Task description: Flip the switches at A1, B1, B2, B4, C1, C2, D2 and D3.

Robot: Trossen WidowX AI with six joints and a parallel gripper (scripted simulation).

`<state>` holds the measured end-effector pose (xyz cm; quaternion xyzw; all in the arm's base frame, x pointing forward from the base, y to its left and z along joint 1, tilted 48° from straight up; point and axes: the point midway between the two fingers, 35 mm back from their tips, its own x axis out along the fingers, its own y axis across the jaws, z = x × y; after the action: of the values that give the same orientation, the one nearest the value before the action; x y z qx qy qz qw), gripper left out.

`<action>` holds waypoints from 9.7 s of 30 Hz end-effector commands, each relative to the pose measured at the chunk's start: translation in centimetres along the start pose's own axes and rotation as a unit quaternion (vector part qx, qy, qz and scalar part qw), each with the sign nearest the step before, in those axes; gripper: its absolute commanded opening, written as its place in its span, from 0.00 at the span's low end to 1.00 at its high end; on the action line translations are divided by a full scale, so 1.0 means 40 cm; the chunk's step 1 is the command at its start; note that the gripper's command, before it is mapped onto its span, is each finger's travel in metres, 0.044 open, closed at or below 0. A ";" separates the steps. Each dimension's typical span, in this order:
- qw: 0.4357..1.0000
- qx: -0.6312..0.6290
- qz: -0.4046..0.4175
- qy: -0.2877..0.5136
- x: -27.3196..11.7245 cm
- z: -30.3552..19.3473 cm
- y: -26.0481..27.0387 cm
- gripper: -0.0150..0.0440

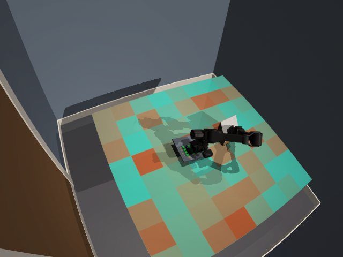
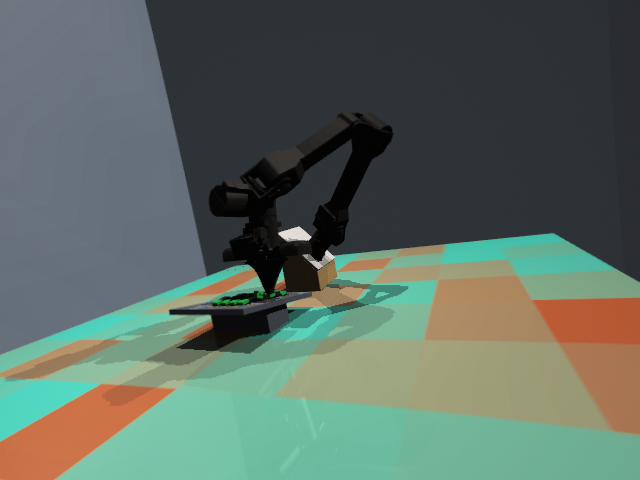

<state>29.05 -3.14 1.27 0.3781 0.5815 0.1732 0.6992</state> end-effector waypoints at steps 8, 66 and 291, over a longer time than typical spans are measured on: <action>1.000 0.004 0.000 -0.011 -0.161 -0.008 -0.003 0.25; 1.000 0.004 0.001 -0.025 -0.012 -0.054 -0.054 0.25; 1.000 0.005 0.000 -0.024 -0.070 -0.156 -0.106 0.25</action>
<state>21.57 -7.17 1.04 0.3771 0.5666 0.1604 0.7149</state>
